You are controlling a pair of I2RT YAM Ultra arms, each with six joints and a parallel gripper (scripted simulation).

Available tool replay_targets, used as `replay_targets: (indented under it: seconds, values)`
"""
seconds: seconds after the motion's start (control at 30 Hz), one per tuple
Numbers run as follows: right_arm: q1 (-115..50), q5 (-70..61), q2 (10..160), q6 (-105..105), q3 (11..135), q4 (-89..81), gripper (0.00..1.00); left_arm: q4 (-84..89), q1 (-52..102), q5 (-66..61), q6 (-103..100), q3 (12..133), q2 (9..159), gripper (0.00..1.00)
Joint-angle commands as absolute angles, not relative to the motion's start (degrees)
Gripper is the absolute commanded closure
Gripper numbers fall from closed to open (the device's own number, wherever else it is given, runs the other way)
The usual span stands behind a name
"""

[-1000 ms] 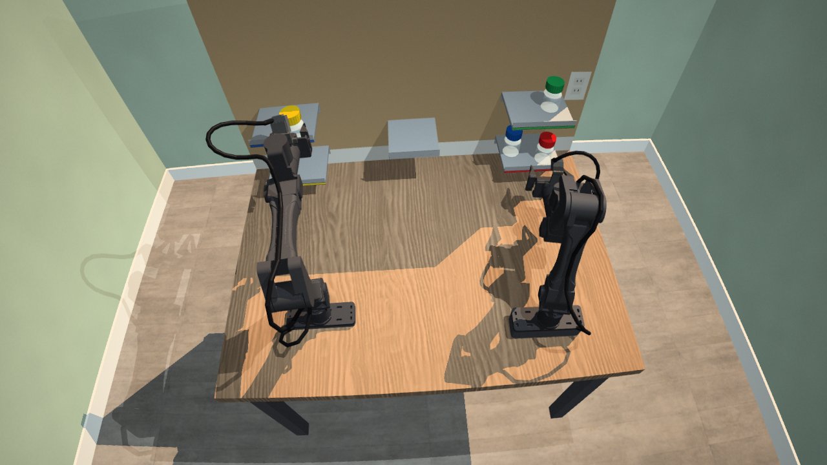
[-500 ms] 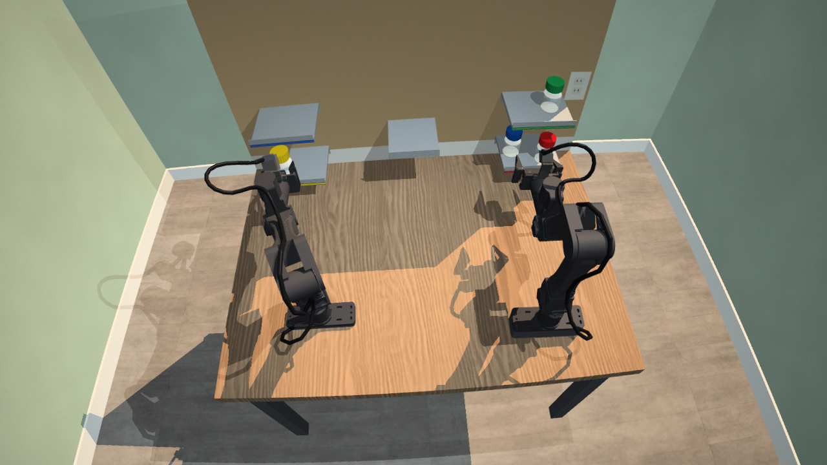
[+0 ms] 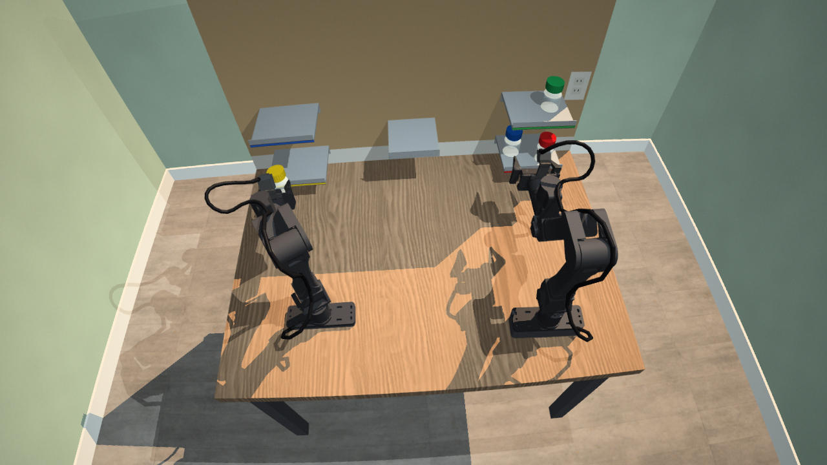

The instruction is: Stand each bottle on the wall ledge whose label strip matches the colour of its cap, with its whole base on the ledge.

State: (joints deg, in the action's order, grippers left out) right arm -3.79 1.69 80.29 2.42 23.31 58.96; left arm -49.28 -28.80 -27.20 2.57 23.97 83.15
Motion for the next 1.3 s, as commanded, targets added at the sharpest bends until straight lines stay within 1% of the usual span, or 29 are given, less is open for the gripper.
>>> replay_targets:
  seconds: [0.0, 0.17, 0.33, 0.47, 0.77, 1.27]
  values:
    - [-4.2, 2.0, 78.9, 2.8, 23.9, 58.0, 0.00, -58.1, -29.9, -29.2, 2.3, 23.3, 85.2, 0.48]
    - [-4.2, 2.0, 78.9, 2.8, 23.9, 58.0, 0.00, -59.2, -30.1, -28.3, 1.6, 23.7, 86.1, 0.48]
    - [-3.9, 1.8, 79.4, 2.5, 23.6, 58.0, 0.00, -63.8, -27.5, -20.3, 0.0, 21.1, 84.7, 0.48]
    - [-3.9, 1.8, 79.4, 2.5, 23.6, 58.0, 0.00, -65.9, -25.4, -17.3, -0.2, 19.5, 85.1, 0.48]
    - [-3.9, 1.8, 79.4, 2.5, 23.6, 58.0, 0.00, -66.6, -24.4, -16.4, 0.2, 20.5, 86.7, 0.48]
    - [-3.9, 1.8, 79.4, 2.5, 23.6, 58.0, 0.00, -66.0, -22.1, -14.3, 0.1, 26.2, 92.7, 0.48]
